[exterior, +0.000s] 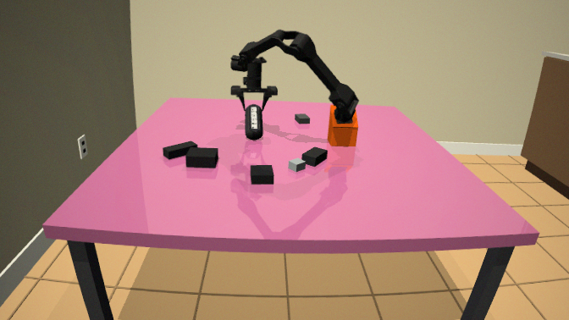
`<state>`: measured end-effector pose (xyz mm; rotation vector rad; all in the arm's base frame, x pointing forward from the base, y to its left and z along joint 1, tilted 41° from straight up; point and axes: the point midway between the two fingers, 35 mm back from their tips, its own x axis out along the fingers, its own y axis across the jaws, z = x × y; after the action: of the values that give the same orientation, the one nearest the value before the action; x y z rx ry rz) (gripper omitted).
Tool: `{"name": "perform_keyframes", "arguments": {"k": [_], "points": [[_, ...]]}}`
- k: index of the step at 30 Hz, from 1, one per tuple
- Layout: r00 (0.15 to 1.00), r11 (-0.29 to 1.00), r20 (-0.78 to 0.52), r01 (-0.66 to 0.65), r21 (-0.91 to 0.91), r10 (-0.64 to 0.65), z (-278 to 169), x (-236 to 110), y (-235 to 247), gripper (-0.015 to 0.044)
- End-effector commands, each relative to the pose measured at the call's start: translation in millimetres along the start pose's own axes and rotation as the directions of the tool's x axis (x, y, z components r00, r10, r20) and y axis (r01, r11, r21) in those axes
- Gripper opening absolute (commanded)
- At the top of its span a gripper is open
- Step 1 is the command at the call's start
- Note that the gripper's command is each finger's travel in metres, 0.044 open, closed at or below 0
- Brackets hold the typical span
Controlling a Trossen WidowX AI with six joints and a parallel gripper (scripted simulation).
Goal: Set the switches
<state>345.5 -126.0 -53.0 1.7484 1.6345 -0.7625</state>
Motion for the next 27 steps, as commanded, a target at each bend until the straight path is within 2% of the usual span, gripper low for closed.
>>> {"name": "perform_keyframes", "arguments": {"k": [1, 27], "points": [[1.000, 1.000, 0.000, -0.006, -0.004, 0.006, -6, -6, 1, 0.0335], [1.000, 1.000, -0.001, -0.005, -0.004, 0.005, -23, -18, 1, 0.0335]]}}
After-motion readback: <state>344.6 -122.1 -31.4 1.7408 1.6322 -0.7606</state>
